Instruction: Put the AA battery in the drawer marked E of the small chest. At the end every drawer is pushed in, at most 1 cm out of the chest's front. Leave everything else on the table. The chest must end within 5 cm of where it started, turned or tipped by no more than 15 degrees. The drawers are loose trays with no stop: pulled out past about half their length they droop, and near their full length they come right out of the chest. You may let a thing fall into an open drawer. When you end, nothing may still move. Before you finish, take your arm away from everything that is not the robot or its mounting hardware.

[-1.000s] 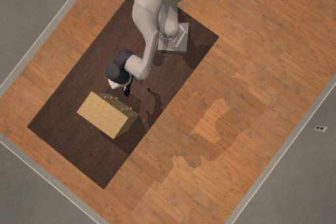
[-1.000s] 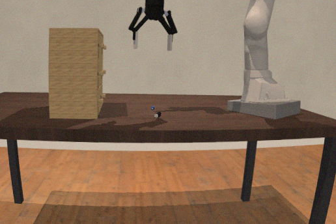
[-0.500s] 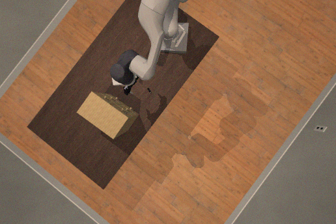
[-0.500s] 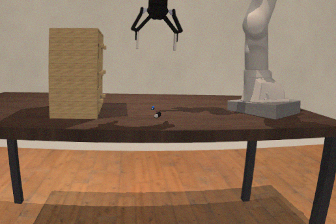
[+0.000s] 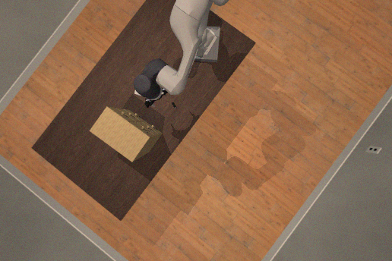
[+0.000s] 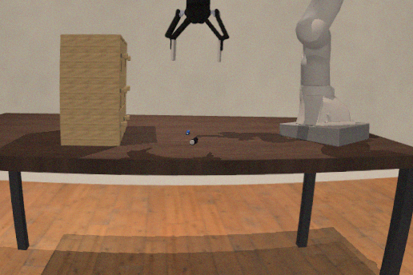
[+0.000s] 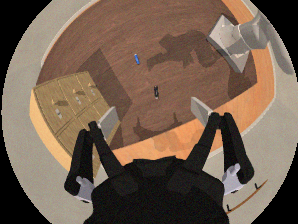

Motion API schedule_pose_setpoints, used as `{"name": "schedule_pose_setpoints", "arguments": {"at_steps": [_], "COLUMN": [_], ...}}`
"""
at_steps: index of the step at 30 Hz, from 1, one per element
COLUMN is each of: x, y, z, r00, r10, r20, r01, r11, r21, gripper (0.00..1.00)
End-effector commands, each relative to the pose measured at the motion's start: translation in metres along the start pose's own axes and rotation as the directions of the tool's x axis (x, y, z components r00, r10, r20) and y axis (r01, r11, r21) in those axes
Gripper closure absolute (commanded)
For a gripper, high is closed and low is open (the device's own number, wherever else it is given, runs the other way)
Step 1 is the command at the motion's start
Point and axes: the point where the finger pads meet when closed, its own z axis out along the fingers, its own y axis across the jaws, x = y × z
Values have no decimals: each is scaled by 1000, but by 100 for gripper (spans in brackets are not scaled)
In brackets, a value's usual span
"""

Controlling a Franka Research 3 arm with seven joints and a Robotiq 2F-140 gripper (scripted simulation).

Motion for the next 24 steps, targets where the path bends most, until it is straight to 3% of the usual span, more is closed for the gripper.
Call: {"name": "schedule_pose_setpoints", "arguments": {"at_steps": [1,4,7,8,11,12,15,16,18,19,20,22,23,24], "x": [-4,-8,-8,-12,-12,-16,-16,-19,-19,-21,-21,-21,-24,-24], "y": [6,12,12,18,18,24,24,29,29,33,33,33,37,37], "z": [0,0,0,1,1,1,1,1,1,1,1,1,1,1], "r00": [977,942,942,905,897,857,847,803,794,752,740,740,686,686], "r10": [211,336,336,425,441,516,531,596,607,659,673,673,728,728], "r20": [-14,-15,-15,-15,-15,-15,-16,-15,-16,-15,-16,-16,-16,-16], "r01": [-211,-336,-336,-425,-441,-516,-531,-596,-607,-659,-673,-673,-728,-728], "r11": [977,942,942,905,897,857,847,803,794,752,740,740,686,686], "r21": [-6,-4,-4,-2,-2,0,0,2,2,4,4,4,5,5], "gripper": [0,0,0,0,0,0,0,0,0,0,0,0,0,0]}}
